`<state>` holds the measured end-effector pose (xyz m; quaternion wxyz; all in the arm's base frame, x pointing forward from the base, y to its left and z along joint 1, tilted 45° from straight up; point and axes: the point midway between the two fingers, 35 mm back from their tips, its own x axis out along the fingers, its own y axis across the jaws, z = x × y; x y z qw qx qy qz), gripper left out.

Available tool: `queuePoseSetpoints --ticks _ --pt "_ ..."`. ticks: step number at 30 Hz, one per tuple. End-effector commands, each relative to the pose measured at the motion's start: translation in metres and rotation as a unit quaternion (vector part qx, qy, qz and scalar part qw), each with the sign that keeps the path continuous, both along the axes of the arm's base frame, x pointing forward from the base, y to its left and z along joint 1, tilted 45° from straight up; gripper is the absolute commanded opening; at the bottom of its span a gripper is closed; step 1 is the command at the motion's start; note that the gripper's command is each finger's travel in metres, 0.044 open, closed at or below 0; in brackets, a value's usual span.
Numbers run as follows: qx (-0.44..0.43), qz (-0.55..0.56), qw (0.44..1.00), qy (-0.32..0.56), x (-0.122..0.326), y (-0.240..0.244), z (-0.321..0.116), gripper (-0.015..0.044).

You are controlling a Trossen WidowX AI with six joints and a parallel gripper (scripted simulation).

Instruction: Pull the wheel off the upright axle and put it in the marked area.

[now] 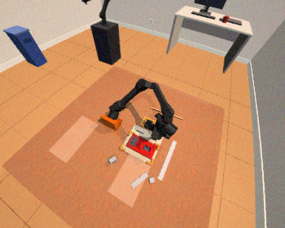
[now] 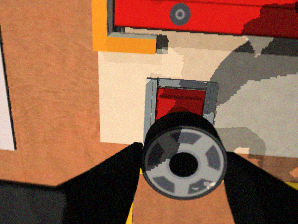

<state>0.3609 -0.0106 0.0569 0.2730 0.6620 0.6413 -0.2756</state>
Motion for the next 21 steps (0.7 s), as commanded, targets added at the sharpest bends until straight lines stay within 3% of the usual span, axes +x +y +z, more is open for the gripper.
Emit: queuePoseSetpoints --ticks 1,21 --pt "-0.002 0.001 1.0 -0.005 0.0014 -0.0031 0.0027 0.0" --pt "-0.002 0.0 1.0 -0.004 0.0009 -0.0076 0.0075 0.0"
